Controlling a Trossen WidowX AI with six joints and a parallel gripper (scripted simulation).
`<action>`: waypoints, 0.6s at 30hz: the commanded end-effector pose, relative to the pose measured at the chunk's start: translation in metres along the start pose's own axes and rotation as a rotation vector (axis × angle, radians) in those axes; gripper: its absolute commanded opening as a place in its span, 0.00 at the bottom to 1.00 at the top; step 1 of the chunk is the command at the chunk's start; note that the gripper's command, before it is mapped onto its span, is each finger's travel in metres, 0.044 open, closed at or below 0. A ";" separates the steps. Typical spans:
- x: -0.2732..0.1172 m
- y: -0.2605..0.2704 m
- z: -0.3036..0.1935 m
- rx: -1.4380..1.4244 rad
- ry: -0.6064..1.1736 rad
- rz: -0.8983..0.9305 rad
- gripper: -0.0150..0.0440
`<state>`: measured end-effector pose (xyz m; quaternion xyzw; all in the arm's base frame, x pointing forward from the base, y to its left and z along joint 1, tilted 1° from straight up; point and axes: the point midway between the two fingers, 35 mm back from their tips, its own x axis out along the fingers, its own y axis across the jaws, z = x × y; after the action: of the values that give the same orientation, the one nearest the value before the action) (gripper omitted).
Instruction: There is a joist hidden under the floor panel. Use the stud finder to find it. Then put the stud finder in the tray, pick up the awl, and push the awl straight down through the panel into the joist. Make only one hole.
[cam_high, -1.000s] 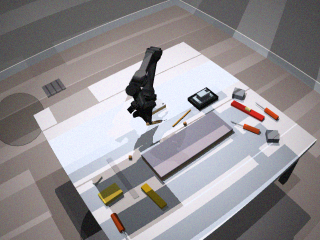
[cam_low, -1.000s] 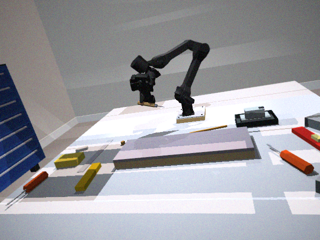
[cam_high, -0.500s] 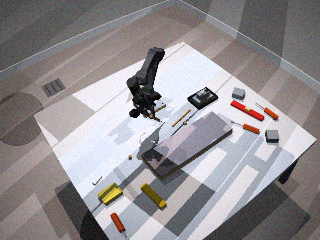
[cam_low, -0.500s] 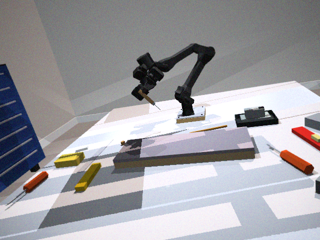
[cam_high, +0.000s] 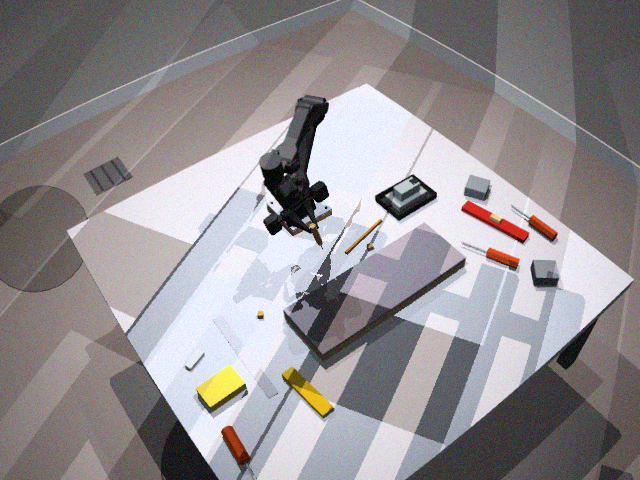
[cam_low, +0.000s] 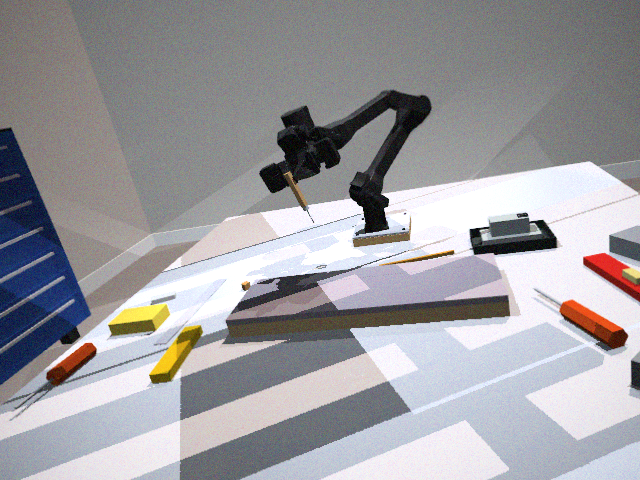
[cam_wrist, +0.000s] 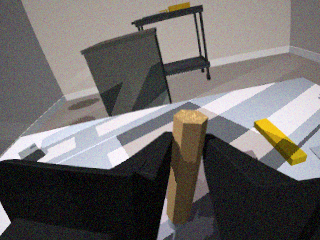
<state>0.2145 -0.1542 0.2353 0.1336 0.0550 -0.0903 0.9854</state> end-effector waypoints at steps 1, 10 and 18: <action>0.009 0.004 -0.004 -0.003 0.012 0.011 0.25; 0.033 0.014 -0.011 -0.050 0.019 0.014 0.25; 0.052 0.027 -0.017 -0.092 0.018 0.016 0.25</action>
<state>0.2625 -0.1359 0.2207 0.0981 0.0669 -0.0775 0.9899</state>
